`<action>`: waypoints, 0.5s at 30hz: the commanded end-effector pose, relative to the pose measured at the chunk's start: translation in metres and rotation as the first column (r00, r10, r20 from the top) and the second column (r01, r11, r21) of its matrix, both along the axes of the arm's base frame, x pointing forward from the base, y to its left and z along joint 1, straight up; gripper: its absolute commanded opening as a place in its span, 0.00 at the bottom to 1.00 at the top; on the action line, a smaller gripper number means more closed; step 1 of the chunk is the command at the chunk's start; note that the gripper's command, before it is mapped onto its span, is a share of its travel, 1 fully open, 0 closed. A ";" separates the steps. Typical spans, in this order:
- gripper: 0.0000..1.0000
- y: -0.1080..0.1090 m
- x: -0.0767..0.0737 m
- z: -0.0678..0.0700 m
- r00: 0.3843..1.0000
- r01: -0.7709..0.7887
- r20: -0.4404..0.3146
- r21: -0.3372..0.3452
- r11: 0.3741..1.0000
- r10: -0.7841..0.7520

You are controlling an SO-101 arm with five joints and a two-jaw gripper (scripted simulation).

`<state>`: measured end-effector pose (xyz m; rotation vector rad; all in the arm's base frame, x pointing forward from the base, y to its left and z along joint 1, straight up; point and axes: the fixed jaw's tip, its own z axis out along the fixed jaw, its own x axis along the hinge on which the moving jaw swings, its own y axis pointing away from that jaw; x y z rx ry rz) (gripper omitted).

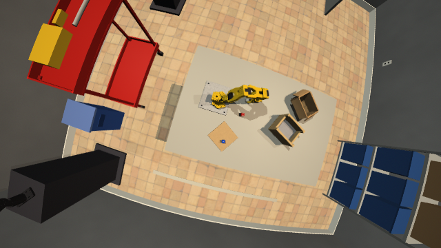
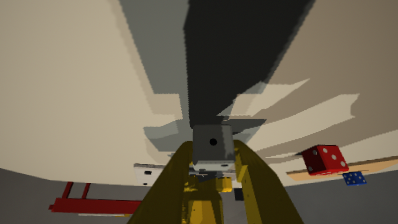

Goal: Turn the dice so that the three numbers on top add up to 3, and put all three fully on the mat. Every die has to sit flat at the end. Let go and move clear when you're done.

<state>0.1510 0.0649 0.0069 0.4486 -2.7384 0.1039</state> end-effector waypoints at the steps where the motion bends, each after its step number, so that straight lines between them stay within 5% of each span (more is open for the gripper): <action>1: 0.03 -0.003 -0.003 -0.003 1.000 0.003 -0.022 -0.003 1.000 -0.003; 15: 0.00 -0.002 -0.002 0.000 1.000 0.003 -0.001 0.004 1.000 -0.003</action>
